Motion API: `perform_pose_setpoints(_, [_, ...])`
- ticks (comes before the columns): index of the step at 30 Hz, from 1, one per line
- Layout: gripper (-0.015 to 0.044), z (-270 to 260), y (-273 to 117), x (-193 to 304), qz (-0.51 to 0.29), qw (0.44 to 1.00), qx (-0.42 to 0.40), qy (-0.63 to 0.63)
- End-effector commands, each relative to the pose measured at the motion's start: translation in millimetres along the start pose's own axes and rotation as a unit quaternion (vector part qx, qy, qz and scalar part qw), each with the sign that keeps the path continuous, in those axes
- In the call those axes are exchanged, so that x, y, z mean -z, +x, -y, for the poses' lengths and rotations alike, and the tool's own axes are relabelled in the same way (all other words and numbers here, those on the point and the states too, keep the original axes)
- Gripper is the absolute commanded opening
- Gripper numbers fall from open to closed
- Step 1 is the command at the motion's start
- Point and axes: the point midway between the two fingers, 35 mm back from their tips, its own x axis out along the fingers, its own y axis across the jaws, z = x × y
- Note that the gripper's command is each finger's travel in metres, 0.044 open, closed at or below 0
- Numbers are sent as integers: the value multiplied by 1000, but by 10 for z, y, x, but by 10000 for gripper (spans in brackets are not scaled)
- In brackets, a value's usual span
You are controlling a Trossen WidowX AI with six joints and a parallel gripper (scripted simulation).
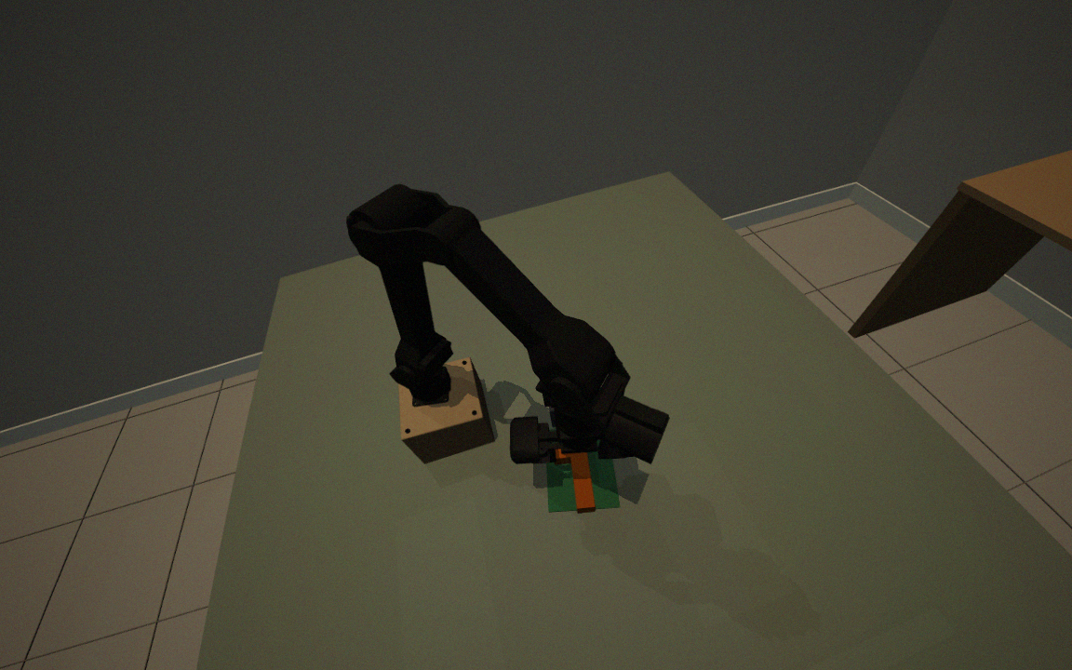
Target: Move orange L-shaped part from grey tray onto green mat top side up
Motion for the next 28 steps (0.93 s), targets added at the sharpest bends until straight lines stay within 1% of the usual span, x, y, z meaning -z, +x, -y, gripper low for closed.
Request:
perform_pose_setpoints(1, [400, 31, -448, 17, -8, 1000, 14, -1])
perform_pose_setpoints(3, [400, 6, -641, 1, -7, 1000, 14, -1])
perform_pose_setpoints(4, [400, 2, -667, -2, -7, 1000, 14, -1])
perform_pose_setpoints(7, [400, 42, -618, 23, -13, 1000, 21, 0])
perform_pose_setpoints(28, [400, 42, -618, 23, -13, 1000, 21, 0])
